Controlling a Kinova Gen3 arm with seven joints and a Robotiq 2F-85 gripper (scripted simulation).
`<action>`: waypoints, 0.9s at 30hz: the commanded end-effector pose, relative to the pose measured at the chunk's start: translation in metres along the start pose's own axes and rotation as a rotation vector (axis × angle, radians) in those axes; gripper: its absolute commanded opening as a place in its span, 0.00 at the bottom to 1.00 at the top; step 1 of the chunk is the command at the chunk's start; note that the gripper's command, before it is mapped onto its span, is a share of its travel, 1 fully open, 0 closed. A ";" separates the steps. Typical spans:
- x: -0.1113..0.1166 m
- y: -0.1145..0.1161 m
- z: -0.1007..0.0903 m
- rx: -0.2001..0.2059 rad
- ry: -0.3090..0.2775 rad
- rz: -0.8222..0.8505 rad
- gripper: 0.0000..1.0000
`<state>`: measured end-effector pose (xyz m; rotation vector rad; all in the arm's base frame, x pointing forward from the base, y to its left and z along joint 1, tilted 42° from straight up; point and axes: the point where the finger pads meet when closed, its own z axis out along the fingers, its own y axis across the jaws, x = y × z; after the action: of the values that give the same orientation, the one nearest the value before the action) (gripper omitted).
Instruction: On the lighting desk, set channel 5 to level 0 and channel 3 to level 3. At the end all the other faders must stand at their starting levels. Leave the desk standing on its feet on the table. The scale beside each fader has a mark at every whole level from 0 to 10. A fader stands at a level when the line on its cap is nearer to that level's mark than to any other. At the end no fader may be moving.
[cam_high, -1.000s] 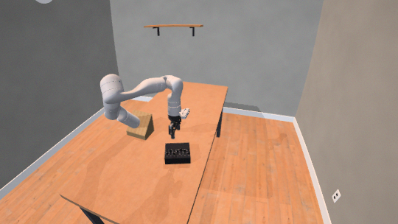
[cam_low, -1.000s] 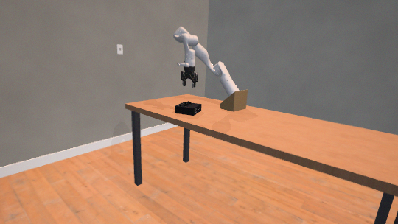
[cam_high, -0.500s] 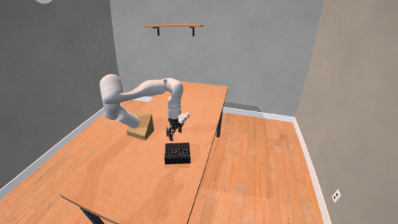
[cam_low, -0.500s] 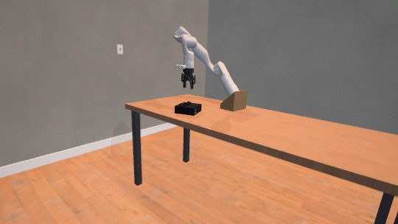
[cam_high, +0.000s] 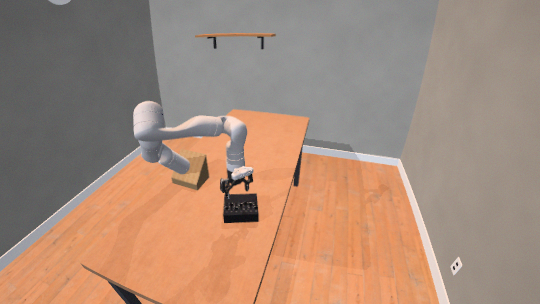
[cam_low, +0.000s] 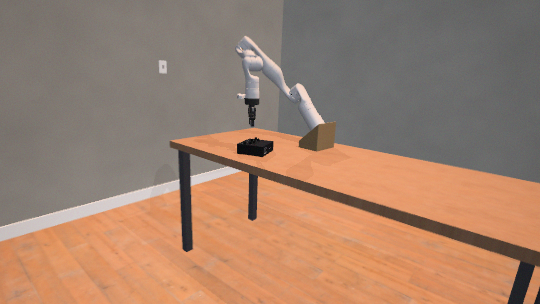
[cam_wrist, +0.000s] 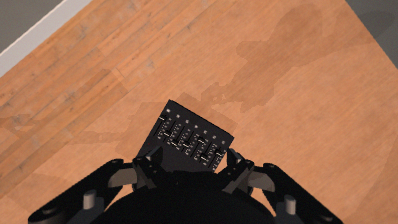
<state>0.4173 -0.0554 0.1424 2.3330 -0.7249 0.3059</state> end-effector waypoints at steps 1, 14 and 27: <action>0.006 0.005 0.007 0.006 0.013 0.126 1.00; 0.015 0.018 0.026 0.008 0.011 0.430 1.00; 0.017 0.021 0.030 0.008 0.010 0.497 1.00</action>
<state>0.4182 -0.0948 0.1369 2.1284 -1.2908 0.5223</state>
